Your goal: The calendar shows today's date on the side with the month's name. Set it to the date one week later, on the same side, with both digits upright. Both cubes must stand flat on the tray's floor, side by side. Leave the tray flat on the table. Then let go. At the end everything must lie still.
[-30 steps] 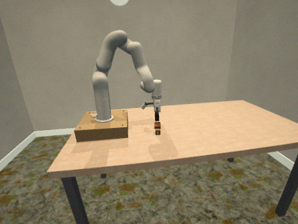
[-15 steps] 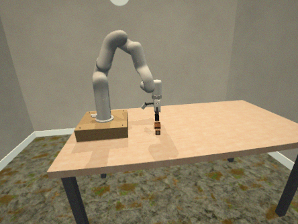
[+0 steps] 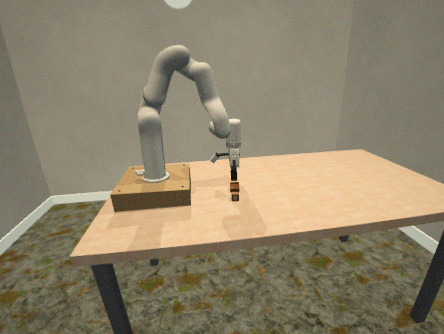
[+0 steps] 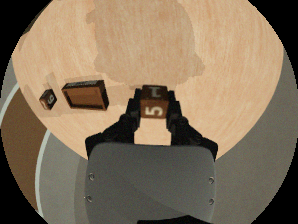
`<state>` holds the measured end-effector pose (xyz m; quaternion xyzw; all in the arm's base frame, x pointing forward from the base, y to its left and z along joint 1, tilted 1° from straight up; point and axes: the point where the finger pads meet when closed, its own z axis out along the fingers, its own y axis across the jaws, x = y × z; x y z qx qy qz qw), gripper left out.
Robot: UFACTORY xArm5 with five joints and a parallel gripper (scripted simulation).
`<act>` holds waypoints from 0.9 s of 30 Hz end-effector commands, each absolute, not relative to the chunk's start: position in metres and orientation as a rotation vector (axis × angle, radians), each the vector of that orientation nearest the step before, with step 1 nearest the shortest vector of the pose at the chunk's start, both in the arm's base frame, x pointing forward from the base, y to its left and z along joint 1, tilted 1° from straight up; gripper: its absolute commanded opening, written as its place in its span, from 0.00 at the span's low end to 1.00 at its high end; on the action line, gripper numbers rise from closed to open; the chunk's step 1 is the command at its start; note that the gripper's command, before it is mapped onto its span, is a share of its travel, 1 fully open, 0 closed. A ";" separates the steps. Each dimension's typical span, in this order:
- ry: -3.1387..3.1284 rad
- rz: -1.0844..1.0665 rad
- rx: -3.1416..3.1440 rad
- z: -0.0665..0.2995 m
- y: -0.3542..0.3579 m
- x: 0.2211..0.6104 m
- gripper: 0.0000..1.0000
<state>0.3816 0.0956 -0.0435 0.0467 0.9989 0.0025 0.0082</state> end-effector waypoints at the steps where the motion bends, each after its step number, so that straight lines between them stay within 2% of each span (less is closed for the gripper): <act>1: 3.119 0.009 0.146 -0.043 0.096 0.383 0.29; 15: 3.119 0.009 0.146 -0.033 0.096 0.383 0.29; 27: 3.119 0.009 0.146 0.046 0.096 0.381 0.29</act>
